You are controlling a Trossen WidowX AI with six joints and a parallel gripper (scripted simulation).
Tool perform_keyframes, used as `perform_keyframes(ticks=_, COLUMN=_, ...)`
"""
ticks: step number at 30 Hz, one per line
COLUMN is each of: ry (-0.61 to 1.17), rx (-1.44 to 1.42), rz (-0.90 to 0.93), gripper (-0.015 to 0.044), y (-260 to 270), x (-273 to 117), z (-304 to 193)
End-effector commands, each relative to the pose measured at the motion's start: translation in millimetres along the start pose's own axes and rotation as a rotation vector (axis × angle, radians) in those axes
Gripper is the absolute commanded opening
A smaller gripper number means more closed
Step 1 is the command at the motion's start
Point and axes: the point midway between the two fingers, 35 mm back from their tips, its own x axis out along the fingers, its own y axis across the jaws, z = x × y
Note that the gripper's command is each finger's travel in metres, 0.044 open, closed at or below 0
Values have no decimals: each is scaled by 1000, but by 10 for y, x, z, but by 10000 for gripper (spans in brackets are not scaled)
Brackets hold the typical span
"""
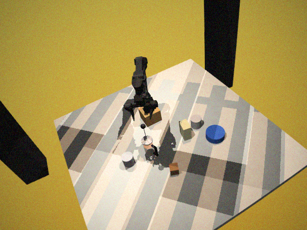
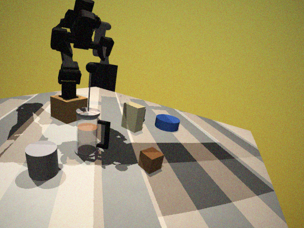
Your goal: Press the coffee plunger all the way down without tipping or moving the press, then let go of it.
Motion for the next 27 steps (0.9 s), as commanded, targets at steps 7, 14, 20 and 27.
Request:
perform_keyframes(ticks=7, ry=-3, rx=5, rz=7, gripper=440, y=13, x=141, z=-19)
perform_keyframes(ticks=14, ry=-4, rx=5, rz=7, gripper=440, y=14, x=254, z=-20)
perform_keyframes(ticks=20, ry=-5, rx=5, rz=7, gripper=440, y=15, x=350, z=-26)
perform_keyframes(ticks=27, ry=-5, rx=5, rz=7, gripper=361, y=15, x=389, z=-30)
